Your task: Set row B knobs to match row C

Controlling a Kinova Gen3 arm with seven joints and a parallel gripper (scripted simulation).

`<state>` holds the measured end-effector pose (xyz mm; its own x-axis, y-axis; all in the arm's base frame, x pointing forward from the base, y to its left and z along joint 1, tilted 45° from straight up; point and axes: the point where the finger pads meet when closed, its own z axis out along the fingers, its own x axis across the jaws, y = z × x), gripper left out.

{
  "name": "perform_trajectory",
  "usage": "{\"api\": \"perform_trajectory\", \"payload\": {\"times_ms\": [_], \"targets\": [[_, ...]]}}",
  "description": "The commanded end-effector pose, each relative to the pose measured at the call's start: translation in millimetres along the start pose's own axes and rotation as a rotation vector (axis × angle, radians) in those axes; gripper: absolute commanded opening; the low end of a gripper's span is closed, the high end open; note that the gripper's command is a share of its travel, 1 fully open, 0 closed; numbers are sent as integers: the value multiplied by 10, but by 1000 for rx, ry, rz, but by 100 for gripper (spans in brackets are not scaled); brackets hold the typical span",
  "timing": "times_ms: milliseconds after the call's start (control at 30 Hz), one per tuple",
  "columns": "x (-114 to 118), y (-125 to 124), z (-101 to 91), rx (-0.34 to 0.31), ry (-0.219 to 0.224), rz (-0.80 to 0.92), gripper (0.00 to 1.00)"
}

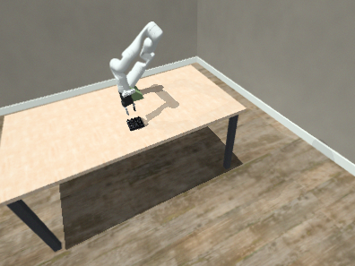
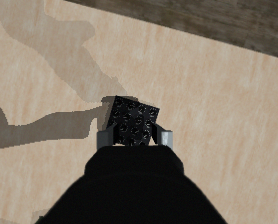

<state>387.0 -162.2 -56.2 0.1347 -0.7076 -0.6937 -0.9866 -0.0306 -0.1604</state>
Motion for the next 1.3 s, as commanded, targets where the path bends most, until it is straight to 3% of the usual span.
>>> {"api": "perform_trajectory", "payload": {"times_ms": [0, 167, 300, 1267], "targets": [[40, -49, -265, 16, 18, -6, 100], [35, -45, -521, 16, 18, -6, 100], [33, -43, -607, 16, 18, -6, 100], [33, -43, -616, 16, 18, -6, 100]]}}
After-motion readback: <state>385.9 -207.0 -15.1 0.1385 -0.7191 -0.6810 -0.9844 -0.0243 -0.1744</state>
